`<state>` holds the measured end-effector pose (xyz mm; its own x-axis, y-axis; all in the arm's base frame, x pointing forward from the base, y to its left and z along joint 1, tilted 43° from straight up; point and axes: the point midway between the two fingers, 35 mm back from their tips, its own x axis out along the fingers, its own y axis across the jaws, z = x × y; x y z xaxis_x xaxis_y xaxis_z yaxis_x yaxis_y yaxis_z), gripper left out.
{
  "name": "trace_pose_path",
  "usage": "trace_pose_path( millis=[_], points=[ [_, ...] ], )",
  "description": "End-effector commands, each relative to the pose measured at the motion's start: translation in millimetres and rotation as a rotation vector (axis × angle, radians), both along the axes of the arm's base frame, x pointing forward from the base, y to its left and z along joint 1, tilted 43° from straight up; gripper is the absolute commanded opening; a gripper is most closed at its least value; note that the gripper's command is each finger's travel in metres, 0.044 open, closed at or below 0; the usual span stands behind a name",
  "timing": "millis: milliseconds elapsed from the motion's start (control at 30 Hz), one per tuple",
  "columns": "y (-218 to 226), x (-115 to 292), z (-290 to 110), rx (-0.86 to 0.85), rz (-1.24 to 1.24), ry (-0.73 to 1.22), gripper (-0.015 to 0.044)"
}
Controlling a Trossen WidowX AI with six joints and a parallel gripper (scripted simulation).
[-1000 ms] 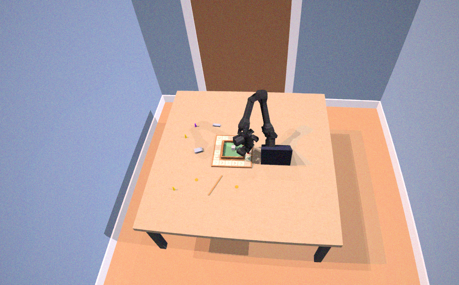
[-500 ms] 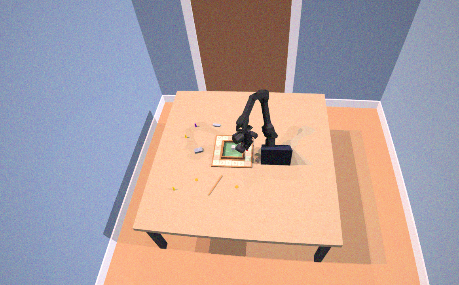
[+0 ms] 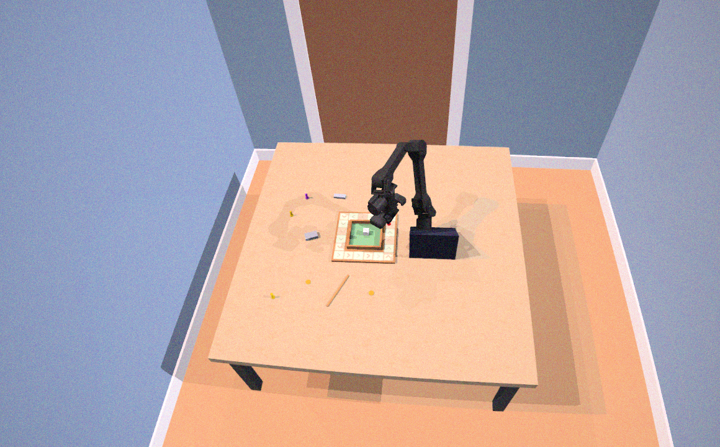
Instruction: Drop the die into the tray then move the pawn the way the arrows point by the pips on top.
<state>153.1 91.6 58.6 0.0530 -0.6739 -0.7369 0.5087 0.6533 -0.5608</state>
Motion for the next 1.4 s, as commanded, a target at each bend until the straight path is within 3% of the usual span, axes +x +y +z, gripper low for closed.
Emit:
trace_pose_path(
  millis=[0, 667, 1367],
  points=[
    [-0.7, -0.4, 5.1, 0.006, -0.011, -0.002, 0.0000],
    [-77.4, 22.8, 24.7, 0.044, 0.002, 0.000, 0.0000],
    [-151.2, 11.5, 40.0, -0.007, -0.012, -0.006, 0.0000]
  ],
)
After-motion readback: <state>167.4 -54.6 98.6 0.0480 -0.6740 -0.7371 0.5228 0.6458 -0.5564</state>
